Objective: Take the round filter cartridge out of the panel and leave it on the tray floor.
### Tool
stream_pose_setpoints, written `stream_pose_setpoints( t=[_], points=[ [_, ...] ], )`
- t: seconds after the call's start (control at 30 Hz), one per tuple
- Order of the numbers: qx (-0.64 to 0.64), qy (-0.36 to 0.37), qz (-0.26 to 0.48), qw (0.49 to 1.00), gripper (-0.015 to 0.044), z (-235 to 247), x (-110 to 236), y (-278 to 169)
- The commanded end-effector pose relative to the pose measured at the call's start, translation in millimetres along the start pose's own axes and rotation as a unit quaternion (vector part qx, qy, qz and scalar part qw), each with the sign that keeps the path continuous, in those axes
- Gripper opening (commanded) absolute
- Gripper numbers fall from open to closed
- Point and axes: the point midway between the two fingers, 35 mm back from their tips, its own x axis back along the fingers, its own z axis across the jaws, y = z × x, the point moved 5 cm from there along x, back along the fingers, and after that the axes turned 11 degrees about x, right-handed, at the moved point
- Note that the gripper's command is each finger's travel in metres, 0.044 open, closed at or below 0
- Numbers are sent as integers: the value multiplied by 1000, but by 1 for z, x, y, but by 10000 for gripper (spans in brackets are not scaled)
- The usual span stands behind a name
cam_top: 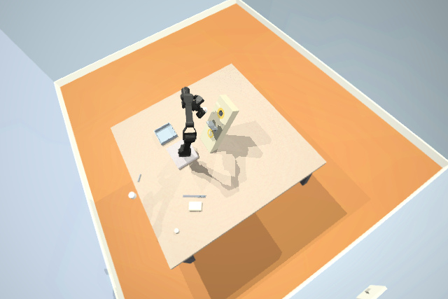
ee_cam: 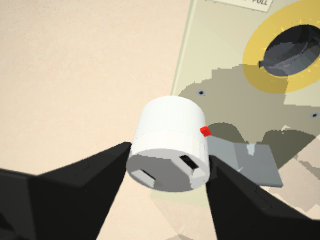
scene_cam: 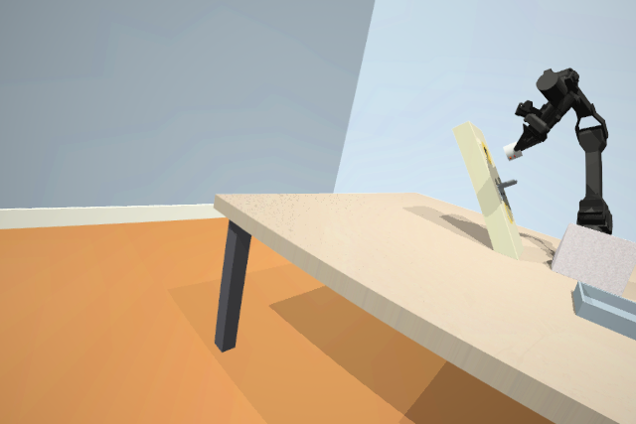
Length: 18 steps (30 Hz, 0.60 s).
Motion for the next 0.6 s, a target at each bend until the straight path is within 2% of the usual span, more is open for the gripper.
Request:
stream_pose_setpoints(
  t=[0.0, 0.3, 0.57],
  points=[
    [36, 25, 0, 999, 0, 12, 4, -6],
    [203, 123, -5, 971, 0, 73, 13, -38],
    [352, 207, -30, 912, 0, 122, 23, -72]
  ],
)
